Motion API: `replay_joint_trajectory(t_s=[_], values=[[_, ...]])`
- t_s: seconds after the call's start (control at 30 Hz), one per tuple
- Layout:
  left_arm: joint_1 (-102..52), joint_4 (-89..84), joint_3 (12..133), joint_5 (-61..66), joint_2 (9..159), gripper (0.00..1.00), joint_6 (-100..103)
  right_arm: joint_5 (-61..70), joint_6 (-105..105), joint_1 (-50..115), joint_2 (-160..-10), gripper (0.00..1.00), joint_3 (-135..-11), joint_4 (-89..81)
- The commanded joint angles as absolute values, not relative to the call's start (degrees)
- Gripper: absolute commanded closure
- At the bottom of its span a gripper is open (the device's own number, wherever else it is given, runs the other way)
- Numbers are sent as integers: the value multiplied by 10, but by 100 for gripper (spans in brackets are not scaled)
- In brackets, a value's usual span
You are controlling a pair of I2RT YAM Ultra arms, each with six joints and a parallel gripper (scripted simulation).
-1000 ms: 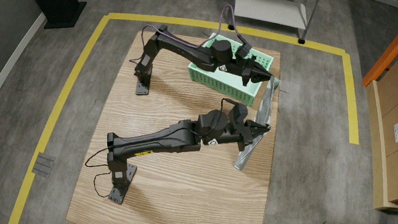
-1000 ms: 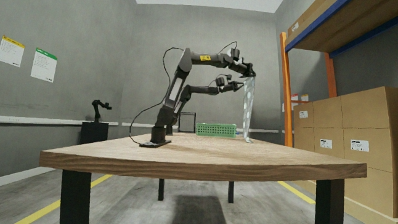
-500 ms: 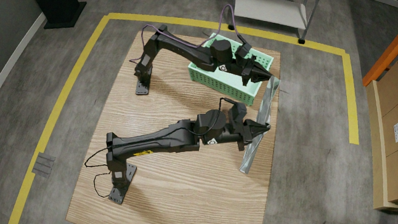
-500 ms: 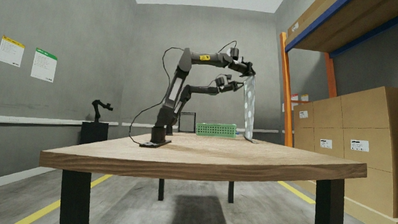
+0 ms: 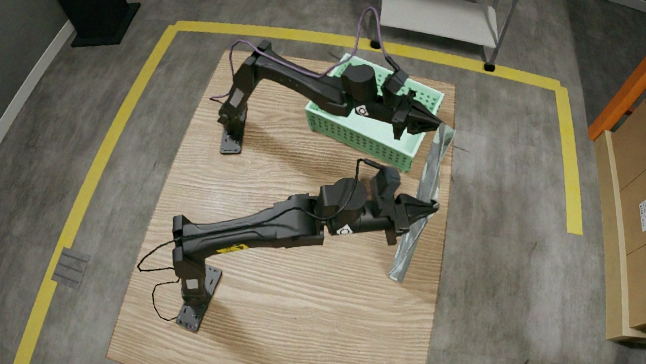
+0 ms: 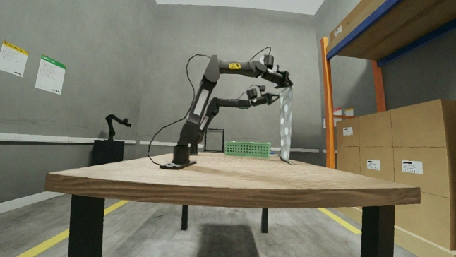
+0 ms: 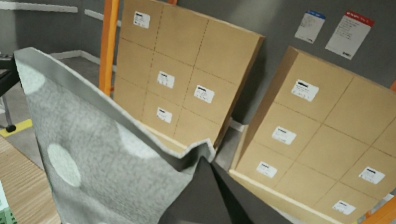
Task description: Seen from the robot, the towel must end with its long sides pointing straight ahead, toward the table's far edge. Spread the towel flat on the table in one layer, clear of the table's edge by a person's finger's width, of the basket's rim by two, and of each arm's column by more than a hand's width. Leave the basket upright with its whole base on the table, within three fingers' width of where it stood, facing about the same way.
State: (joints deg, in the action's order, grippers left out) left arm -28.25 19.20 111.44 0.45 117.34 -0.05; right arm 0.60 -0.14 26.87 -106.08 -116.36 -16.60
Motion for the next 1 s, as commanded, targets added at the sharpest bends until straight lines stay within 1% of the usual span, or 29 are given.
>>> replay_joint_trajectory(t_s=[0.0, 0.47, 0.5, 0.57, 0.6, 0.83, 0.97], values=[[-272, 200, 1115, -6, 1150, 100, 0, -4, 3, 259, -1039, 100, -1177, -162], [-272, 200, 1115, -6, 1150, 100, 0, -4, 3, 259, -1039, 100, -1177, -162], [-279, 248, 1126, -6, 1193, 100, 0, -3, 3, 259, -1052, 100, -1129, -112], [-279, 249, 1128, -6, 1195, 100, 0, -3, 3, 259, -1057, 100, -1126, -108], [-271, 299, 1133, -5, 1220, 100, 0, -3, 3, 250, -1073, 100, -1112, -66], [-269, 334, 1145, -6, 1242, 100, 0, -3, 3, 246, -1074, 100, -1129, -34], [-270, 332, 1143, -6, 1220, 100, 0, -4, 3, 246, -1060, 100, -1130, -37]])
